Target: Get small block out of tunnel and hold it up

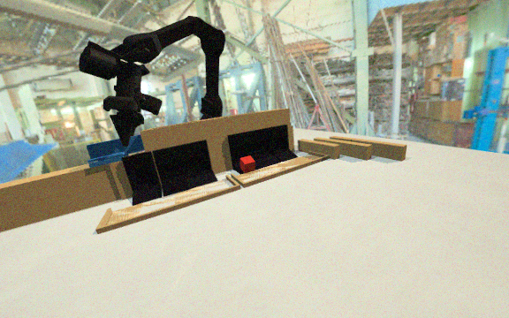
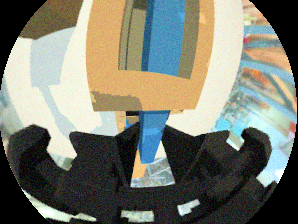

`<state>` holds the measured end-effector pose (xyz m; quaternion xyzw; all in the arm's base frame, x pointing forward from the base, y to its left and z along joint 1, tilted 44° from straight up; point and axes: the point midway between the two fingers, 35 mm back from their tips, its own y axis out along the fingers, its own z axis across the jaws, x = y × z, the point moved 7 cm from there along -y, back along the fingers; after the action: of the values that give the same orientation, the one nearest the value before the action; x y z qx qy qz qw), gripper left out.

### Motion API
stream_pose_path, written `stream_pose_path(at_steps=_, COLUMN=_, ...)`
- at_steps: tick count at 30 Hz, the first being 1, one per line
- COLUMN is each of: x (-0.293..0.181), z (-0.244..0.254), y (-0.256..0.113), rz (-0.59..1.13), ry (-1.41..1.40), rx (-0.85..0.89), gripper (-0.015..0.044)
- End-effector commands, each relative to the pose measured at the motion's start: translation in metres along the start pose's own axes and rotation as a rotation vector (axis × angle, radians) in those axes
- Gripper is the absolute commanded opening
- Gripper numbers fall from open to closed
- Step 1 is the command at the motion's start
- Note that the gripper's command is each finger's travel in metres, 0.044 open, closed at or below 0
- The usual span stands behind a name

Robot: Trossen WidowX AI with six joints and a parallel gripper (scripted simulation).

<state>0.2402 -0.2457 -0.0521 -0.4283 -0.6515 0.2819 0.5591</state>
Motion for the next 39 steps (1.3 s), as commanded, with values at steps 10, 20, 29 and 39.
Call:
stream_pose_path(at_steps=10, x=0.006, z=0.003, y=0.007, rz=-0.032, ry=0.020, rx=0.006, gripper=0.0000)
stream_pose_path(at_steps=20, x=-0.001, z=0.000, y=-0.002, rz=-0.001, ry=0.003, rx=0.000, gripper=0.0210)
stream_pose_path(at_steps=29, x=-0.012, z=-0.007, y=-0.036, rz=-0.027, ry=0.018, rx=0.007, gripper=0.0440)
stream_pose_path(at_steps=39, x=-0.031, z=-0.017, y=-0.039, rz=0.057, ry=0.664, rx=-0.106, gripper=0.0440)
